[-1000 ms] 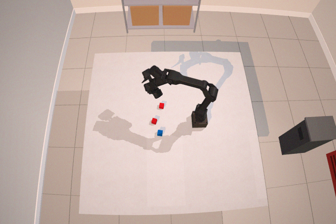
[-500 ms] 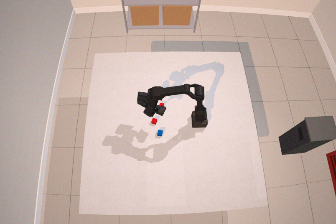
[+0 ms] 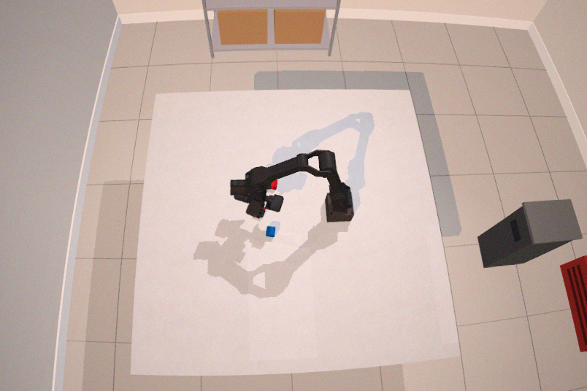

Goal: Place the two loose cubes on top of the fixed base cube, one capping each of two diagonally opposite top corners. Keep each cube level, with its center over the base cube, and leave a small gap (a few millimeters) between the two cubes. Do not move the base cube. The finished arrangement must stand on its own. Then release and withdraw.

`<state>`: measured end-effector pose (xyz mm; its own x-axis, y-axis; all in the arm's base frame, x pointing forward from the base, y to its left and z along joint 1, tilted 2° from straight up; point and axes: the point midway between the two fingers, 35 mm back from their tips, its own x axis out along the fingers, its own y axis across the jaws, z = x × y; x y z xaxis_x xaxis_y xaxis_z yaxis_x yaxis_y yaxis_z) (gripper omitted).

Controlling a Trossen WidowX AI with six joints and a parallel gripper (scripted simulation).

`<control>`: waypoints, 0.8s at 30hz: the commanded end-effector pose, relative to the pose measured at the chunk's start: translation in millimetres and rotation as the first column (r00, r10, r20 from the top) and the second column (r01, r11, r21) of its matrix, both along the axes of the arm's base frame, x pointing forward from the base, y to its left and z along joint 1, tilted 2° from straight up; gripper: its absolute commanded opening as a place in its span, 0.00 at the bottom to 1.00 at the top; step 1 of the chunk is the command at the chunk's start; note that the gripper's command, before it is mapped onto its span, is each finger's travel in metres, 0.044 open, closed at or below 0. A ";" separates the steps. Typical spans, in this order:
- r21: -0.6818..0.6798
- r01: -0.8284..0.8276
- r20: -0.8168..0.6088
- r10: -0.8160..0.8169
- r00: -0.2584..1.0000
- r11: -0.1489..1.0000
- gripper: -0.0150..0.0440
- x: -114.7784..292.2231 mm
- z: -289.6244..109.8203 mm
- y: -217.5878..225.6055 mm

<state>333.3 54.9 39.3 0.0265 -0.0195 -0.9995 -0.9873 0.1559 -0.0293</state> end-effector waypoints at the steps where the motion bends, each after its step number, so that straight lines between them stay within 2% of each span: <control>1: -0.005 -0.004 -0.010 0.004 1.000 1.000 0.70 -3.3 -17.3 -1.4; 24: -0.005 -0.004 -0.010 0.004 1.000 1.000 0.70 -2.5 -54.5 -2.3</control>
